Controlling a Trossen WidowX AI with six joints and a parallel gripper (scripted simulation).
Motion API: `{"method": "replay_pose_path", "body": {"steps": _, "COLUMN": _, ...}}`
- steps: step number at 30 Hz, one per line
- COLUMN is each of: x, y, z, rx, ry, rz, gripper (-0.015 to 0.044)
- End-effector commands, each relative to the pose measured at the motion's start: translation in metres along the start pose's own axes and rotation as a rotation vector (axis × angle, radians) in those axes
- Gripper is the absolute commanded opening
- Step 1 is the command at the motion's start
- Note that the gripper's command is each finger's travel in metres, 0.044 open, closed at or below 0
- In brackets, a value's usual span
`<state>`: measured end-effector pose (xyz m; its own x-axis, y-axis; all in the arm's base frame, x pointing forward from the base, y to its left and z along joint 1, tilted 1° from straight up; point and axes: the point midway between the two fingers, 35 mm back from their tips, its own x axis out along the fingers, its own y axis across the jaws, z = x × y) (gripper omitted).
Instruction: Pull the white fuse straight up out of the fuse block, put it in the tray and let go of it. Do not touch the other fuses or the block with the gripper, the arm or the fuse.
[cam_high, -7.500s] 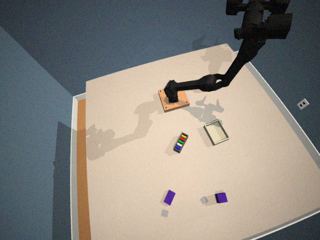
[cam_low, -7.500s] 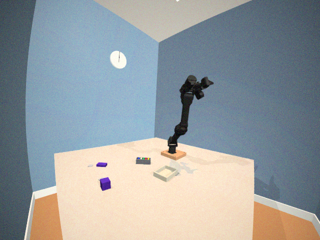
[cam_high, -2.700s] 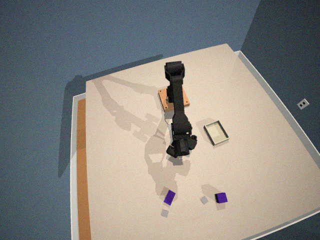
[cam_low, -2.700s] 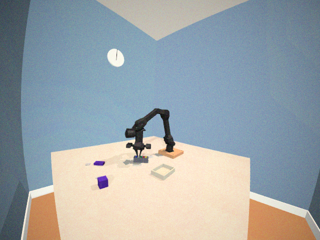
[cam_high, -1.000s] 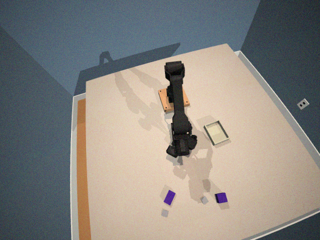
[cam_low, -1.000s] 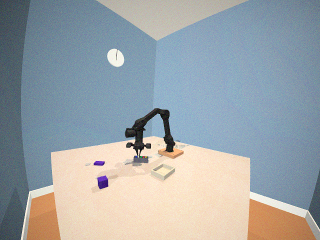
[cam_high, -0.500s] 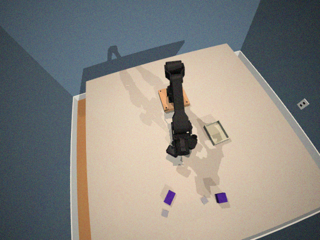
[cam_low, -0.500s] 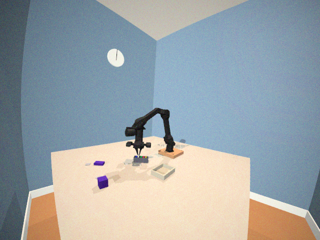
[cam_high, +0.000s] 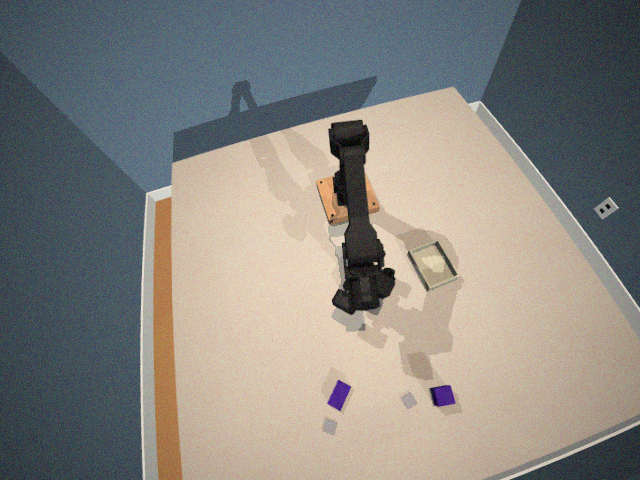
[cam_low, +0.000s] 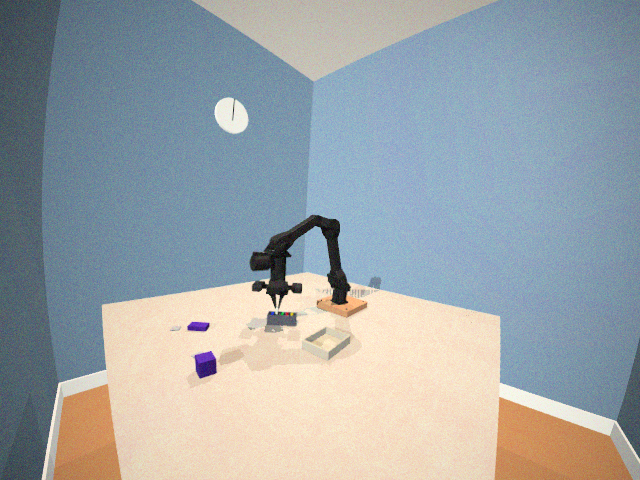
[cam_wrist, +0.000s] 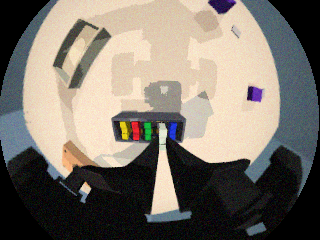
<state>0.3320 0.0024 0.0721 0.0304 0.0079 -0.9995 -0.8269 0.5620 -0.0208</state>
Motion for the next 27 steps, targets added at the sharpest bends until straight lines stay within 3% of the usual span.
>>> {"method": "replay_pose_path", "body": {"steps": 1, "x": -0.003, "y": 0.000, "z": 0.000, "rx": -0.004, "ry": -0.003, "rz": 0.002, "gripper": 0.0000}}
{"method": "replay_pose_path", "body": {"steps": 27, "x": -0.020, "y": 0.000, "z": 0.000, "rx": -0.006, "ry": -0.004, "rz": 0.002, "gripper": 0.0000}}
